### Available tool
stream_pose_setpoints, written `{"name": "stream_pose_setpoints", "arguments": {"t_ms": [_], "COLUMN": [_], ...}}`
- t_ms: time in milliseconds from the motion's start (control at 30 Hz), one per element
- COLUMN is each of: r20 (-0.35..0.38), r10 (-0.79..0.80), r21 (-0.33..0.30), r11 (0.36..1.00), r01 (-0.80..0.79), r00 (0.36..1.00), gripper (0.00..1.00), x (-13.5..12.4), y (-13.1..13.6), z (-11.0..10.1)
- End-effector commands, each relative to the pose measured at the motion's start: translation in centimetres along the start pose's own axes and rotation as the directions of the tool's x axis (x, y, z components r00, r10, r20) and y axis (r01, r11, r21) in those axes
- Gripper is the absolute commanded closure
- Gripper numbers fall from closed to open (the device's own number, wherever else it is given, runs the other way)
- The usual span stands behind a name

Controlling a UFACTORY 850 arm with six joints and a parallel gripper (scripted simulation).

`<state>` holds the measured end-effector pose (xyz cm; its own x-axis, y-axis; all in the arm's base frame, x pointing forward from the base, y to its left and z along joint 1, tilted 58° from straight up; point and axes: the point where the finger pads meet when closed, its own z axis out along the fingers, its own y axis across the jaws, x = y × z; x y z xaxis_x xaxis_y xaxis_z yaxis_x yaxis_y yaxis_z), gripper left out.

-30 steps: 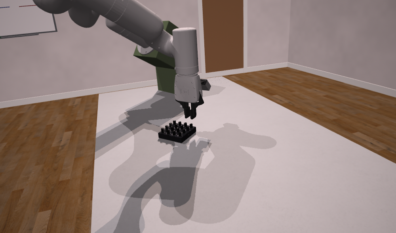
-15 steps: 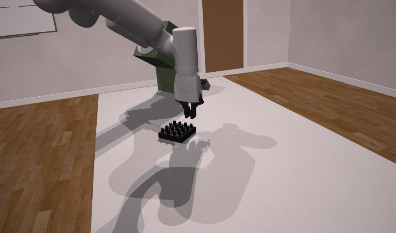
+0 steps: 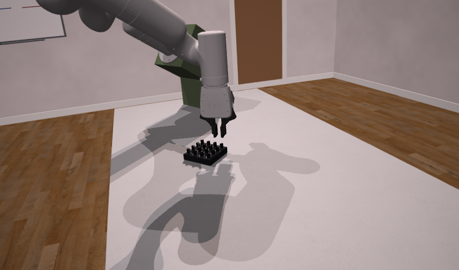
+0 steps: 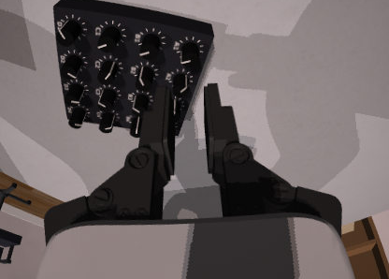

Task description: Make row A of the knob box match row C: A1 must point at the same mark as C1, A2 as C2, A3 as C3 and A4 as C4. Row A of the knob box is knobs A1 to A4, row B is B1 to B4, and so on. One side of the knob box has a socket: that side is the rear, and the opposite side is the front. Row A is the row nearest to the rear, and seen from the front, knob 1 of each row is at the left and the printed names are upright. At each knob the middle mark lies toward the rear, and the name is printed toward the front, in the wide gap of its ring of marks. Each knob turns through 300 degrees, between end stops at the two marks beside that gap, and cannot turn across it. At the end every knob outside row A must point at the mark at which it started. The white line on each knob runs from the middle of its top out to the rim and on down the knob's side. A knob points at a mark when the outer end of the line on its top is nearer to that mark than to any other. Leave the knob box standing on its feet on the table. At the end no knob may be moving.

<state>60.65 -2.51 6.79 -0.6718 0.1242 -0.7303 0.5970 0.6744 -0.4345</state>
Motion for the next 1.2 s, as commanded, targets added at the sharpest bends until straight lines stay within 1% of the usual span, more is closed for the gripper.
{"name": "stream_pose_setpoints", "arguments": {"t_ms": [0,200,400,467,500,700,967,1033,1067,1167], "r20": [-0.009,-0.009,-0.01,-0.01,-0.01,-0.01,-0.01,-0.01,-0.009,-0.009], "r10": [-0.155,-0.284,-0.411,-0.411,-0.472,-0.579,-0.716,-0.716,-0.761,-0.798], "r21": [0.004,0.003,0.002,0.002,0.001,0.0,-0.002,-0.002,-0.002,-0.003], "r11": [0.988,0.959,0.911,0.911,0.882,0.816,0.698,0.698,0.649,0.603], "r01": [0.155,0.285,0.411,0.411,0.472,0.579,0.716,0.716,0.761,0.798], "r00": [0.988,0.959,0.911,0.911,0.882,0.816,0.698,0.698,0.649,0.603], "gripper": [0.81,0.81,0.81,0.81,0.81,0.81,0.81,0.81,0.81,0.81], "x": [-0.4,-0.8,-1.2,-1.2,-1.4,-1.7,-2.2,-2.2,-2.4,-2.5], "y": [-0.1,-0.2,-0.3,-0.3,-0.4,-0.5,-0.7,-0.7,-0.7,-0.8], "z": [-0.2,-0.3,-0.5,-0.5,-0.6,-0.7,-0.9,-0.9,-1.0,-1.0]}}
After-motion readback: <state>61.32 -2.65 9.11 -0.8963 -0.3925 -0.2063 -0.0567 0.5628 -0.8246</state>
